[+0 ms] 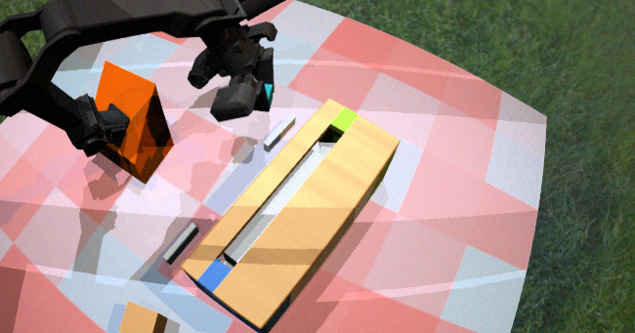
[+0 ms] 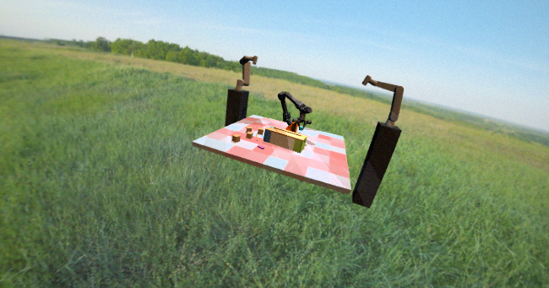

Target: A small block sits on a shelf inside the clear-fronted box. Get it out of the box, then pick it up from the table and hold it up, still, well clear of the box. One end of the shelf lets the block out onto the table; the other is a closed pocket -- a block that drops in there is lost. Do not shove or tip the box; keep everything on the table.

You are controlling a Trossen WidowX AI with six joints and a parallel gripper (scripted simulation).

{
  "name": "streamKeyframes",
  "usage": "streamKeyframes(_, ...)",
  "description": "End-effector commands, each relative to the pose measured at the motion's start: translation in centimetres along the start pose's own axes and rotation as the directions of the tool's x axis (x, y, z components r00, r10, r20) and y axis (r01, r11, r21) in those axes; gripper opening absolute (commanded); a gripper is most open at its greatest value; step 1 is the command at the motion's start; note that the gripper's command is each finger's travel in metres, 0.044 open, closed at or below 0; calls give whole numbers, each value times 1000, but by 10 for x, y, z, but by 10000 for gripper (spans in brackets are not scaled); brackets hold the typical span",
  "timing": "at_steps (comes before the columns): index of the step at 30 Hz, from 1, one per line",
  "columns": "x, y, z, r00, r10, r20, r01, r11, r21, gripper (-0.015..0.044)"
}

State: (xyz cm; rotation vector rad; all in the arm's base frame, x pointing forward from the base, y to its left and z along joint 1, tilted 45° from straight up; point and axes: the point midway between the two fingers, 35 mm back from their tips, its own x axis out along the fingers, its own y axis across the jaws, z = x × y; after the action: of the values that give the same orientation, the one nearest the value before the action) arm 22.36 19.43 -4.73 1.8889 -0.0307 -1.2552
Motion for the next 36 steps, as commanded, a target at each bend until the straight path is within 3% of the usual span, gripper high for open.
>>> streamKeyframes(1,-11,5,7,1000,-28,-8,28,997,-70,0)
streamKeyframes(8,-27,13,17,997,-75,-27,69,983,-172,0)
streamKeyframes(36,-27,13,17,997,-76,-28,70,982,-175,0)
